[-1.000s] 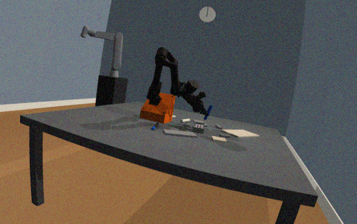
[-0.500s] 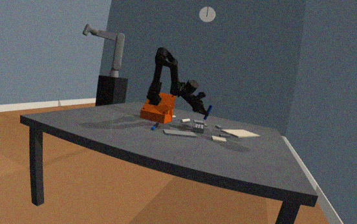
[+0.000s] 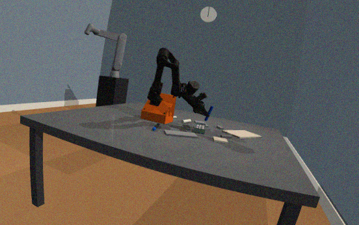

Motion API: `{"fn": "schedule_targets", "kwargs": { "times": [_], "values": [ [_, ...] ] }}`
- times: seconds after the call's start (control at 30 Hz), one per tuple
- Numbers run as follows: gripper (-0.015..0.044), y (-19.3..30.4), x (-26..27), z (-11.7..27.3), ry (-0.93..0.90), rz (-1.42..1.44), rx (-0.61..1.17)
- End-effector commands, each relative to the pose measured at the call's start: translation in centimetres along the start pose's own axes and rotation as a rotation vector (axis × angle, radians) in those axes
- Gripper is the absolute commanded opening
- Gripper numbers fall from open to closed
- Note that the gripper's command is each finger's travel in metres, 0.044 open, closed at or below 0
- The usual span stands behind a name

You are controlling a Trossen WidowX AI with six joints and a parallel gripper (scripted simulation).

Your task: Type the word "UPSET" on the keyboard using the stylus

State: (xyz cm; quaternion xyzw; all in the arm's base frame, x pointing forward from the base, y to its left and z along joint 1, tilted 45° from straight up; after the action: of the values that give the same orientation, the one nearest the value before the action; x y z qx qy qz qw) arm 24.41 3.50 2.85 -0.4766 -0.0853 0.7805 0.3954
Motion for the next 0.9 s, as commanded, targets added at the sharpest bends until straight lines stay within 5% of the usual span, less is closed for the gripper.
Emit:
{"fn": "schedule_targets", "kwargs": {
  "times": [0.0,0.87],
  "values": [
    [0.0081,0.07,0.07,0.02,-0.005,0.003,-0.002],
    [0.0081,0.83,0.17,-0.57,-0.005,0.004,-0.001]
  ]
}}
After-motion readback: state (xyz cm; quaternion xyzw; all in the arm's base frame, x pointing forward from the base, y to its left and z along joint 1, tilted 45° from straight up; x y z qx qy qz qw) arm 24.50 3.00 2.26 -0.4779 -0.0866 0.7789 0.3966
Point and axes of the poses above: the point midway between the two fingers, 35 mm back from their tips, its own z axis back along the fingers, its own x axis across the jaws, y = z × x, the point moved 9 cm from there along z, back along the fingers
